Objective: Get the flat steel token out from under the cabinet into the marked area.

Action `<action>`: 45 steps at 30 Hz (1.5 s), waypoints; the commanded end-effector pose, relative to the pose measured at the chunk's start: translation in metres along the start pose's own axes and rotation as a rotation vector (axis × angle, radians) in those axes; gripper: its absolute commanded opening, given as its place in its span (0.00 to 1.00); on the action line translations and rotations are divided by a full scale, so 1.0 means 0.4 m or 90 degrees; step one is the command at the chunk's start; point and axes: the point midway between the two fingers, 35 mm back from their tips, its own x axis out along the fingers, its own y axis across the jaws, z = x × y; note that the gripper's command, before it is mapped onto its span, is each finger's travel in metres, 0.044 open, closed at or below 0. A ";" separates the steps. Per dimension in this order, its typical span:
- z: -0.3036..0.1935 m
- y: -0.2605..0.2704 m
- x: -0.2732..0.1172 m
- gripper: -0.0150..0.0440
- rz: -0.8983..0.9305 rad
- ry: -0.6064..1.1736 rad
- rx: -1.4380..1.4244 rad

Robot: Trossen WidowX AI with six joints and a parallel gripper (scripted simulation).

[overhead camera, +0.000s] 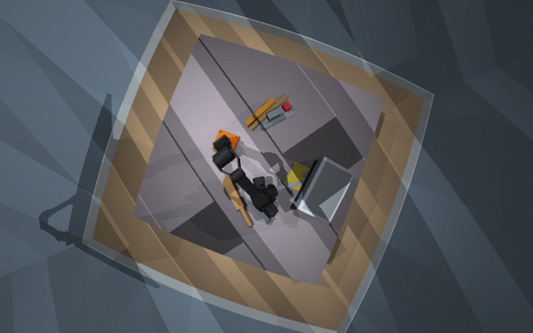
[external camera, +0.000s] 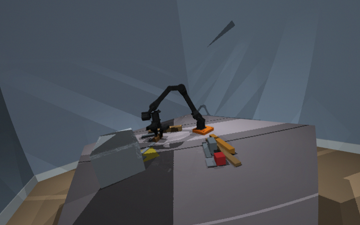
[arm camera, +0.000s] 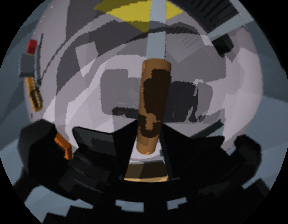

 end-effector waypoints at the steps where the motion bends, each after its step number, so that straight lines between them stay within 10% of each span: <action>1: 0.024 -0.001 0.000 0.25 0.000 -0.001 0.000; 45: 0.187 0.003 -0.001 0.25 0.000 -0.004 0.000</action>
